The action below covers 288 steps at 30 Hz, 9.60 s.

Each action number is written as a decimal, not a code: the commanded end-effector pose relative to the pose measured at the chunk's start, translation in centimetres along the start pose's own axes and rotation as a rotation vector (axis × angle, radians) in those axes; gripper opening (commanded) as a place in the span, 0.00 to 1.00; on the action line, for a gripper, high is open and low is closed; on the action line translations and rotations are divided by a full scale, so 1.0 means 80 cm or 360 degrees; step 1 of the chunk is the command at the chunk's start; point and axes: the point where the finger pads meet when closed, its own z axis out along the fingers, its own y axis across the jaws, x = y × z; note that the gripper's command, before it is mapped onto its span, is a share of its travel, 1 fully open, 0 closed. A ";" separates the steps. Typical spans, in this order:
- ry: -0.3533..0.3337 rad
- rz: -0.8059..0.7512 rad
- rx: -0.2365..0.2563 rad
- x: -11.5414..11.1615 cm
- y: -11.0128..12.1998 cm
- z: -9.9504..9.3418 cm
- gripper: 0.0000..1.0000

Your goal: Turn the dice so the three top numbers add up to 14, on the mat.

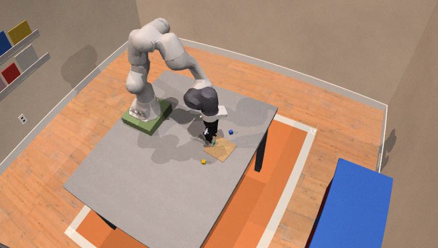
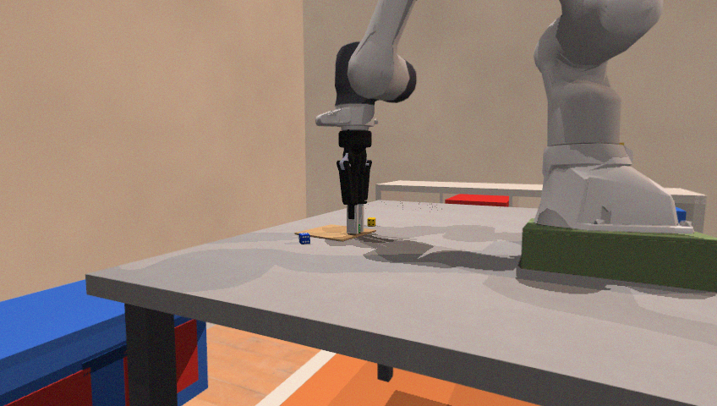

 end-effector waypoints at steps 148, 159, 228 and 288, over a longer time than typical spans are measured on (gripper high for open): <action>-0.0006 0.1114 0.0009 0.013 0.038 -0.105 1.00; -0.0009 0.1420 0.0009 0.016 0.048 -0.104 1.00; -0.0014 0.3235 0.0006 0.028 0.116 -0.094 1.00; -0.0001 0.4462 0.0010 0.034 0.165 -0.090 0.21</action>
